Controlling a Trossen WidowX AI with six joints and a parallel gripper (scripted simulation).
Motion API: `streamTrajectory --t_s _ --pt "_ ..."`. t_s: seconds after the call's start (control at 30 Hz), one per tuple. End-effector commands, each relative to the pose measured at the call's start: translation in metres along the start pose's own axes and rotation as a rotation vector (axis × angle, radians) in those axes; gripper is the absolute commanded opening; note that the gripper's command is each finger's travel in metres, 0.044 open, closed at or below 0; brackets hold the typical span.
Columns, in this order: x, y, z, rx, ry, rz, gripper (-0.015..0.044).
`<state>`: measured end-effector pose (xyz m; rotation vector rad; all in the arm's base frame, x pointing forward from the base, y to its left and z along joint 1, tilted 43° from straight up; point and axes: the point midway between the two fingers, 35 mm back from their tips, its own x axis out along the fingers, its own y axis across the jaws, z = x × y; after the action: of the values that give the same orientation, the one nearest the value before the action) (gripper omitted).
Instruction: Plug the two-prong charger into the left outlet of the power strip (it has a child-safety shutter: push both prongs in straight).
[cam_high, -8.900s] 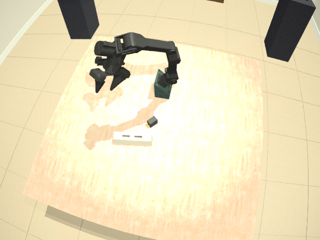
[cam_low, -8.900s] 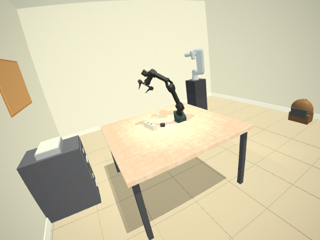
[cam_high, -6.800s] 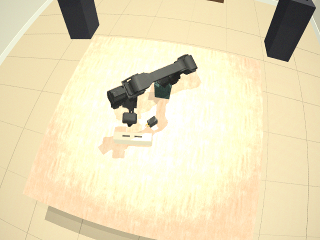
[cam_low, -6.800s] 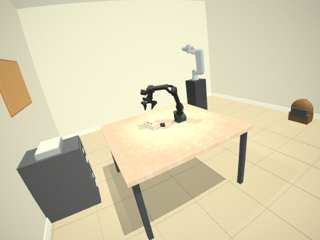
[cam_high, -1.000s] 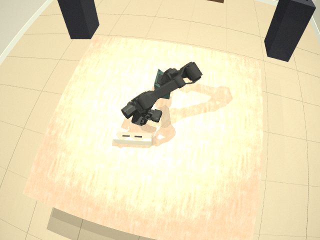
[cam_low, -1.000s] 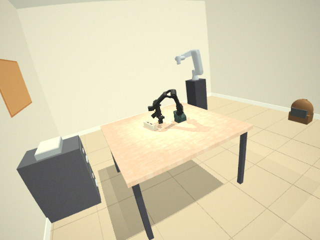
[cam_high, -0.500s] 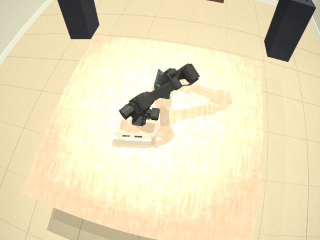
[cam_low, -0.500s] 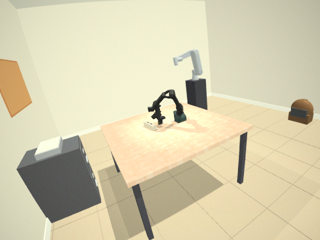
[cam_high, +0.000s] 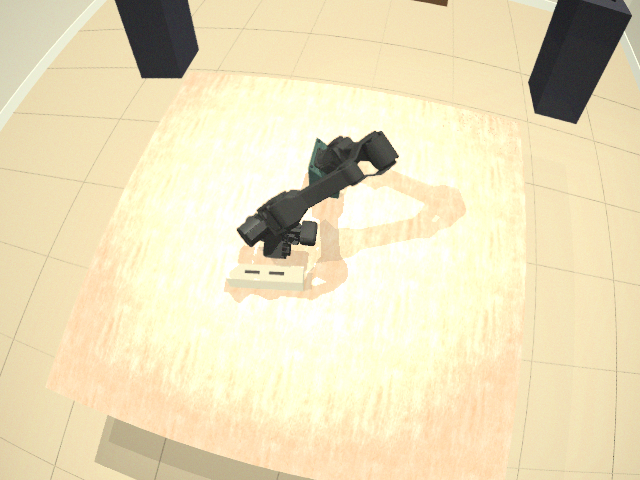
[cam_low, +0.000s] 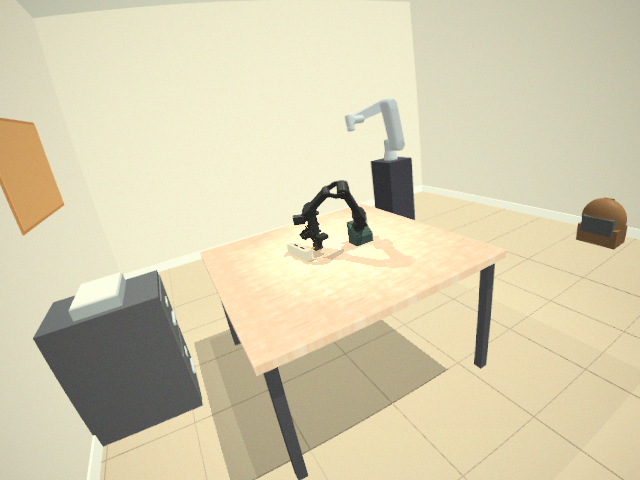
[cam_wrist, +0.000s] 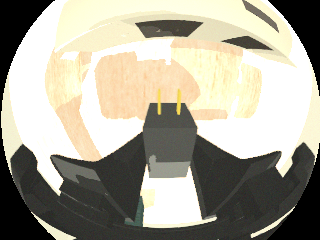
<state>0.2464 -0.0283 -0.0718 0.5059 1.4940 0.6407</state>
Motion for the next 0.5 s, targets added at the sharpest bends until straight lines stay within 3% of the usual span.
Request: streamTrajectory --t_s 0.0,0.47 --pt "0.0 0.0 0.006 -0.013 -0.001 0.002 0.0" --pt "0.001 -0.001 0.024 -0.049 -0.002 0.001 0.0"
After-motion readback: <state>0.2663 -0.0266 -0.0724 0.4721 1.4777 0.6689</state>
